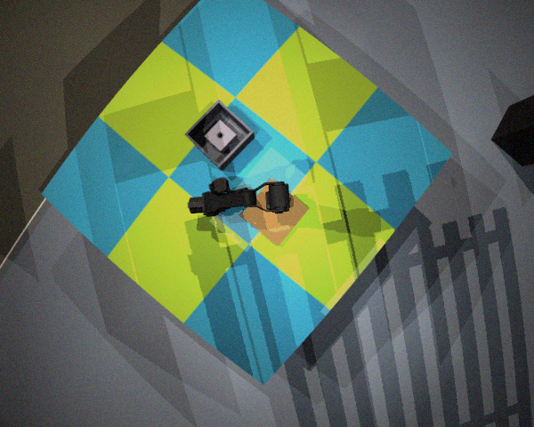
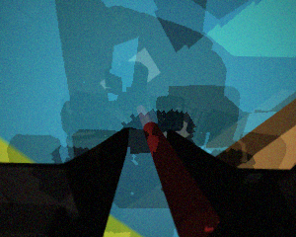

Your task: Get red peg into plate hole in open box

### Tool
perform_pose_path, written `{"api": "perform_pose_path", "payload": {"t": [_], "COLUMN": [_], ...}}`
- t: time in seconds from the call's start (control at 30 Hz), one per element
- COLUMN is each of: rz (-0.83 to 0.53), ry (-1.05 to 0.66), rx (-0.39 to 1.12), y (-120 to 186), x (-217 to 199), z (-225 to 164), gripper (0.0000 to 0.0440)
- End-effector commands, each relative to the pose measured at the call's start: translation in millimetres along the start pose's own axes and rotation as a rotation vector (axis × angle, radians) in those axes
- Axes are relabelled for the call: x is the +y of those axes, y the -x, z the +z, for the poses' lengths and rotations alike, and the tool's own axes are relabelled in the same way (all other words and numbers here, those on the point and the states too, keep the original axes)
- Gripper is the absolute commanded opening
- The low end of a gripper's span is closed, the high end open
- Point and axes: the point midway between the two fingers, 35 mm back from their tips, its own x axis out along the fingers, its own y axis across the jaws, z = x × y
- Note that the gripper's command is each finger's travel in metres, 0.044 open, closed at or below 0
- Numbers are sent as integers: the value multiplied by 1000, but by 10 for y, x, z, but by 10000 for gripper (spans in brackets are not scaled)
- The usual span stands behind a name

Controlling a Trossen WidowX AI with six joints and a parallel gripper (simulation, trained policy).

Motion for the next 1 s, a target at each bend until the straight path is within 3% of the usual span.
{"api": "perform_pose_path", "payload": {"t": [0.0, 0.1, 0.53, 0.77, 0.97], "rz": [-24, -41, 3, 40, 49], "ry": [1, 1, 4, -59, -142], "rx": [-1, -2, -136, -198, -239], "y": [-48, -59, 534, 906, 1038], "x": [-18, -21, -12, -22, -78], "z": [18, 26, 437, 714, 973], "gripper": [59, 0, 0, 0, 0]}}
